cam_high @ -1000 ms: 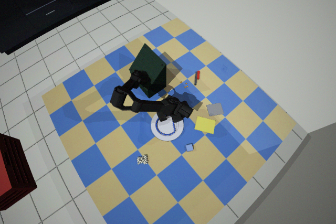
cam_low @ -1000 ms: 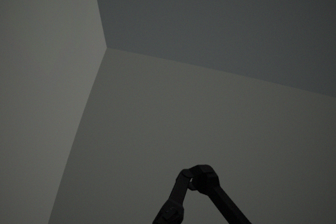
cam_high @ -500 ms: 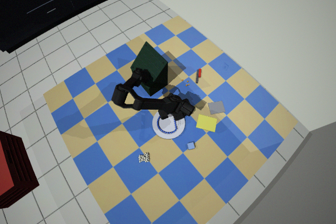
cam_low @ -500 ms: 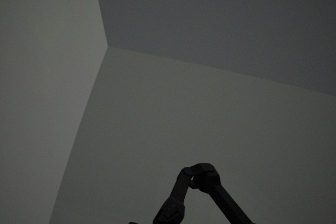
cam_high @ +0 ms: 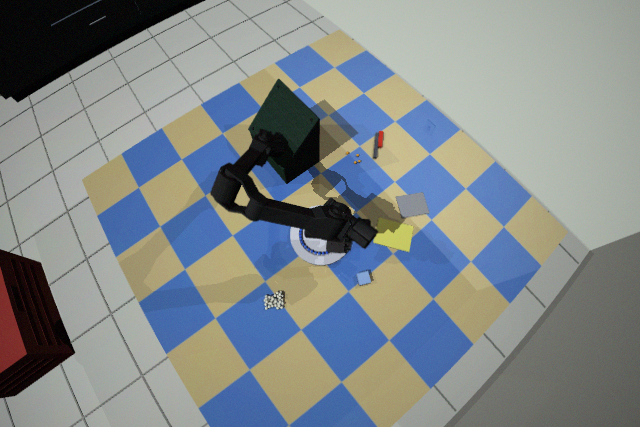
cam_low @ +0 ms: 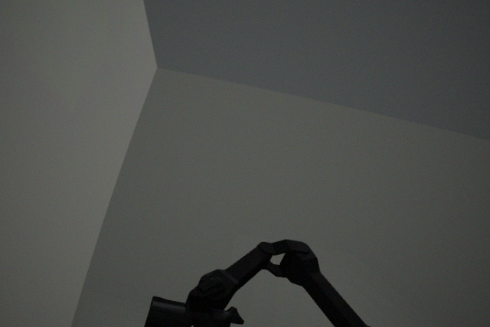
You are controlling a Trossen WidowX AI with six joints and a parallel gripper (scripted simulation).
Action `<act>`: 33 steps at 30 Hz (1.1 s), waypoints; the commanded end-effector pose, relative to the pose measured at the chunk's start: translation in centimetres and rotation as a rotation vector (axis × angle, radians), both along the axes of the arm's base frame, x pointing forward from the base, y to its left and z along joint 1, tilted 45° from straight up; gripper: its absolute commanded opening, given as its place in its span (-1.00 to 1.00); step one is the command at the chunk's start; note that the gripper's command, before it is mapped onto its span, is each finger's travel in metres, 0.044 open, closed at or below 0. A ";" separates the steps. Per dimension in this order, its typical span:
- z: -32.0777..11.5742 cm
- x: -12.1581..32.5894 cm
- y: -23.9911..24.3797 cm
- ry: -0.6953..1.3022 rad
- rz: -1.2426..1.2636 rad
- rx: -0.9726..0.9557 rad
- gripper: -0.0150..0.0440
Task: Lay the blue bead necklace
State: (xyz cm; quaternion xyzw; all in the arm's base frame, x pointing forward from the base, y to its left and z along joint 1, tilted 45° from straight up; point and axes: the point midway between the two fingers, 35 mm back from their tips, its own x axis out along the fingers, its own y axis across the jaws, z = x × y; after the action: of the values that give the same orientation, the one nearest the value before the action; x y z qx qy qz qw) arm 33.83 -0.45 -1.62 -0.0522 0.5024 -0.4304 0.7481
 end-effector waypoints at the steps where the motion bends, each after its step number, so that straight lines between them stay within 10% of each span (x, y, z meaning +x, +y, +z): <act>1: 1.5 1.5 -0.1 -0.086 -0.082 0.011 -0.08; 33: -1.2 2.1 -2.9 -0.091 -0.087 0.011 -0.08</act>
State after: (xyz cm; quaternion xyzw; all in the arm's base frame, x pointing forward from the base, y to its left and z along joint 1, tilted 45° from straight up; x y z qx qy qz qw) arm 35.92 -3.21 -2.60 -0.0023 0.4716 -0.4631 0.7504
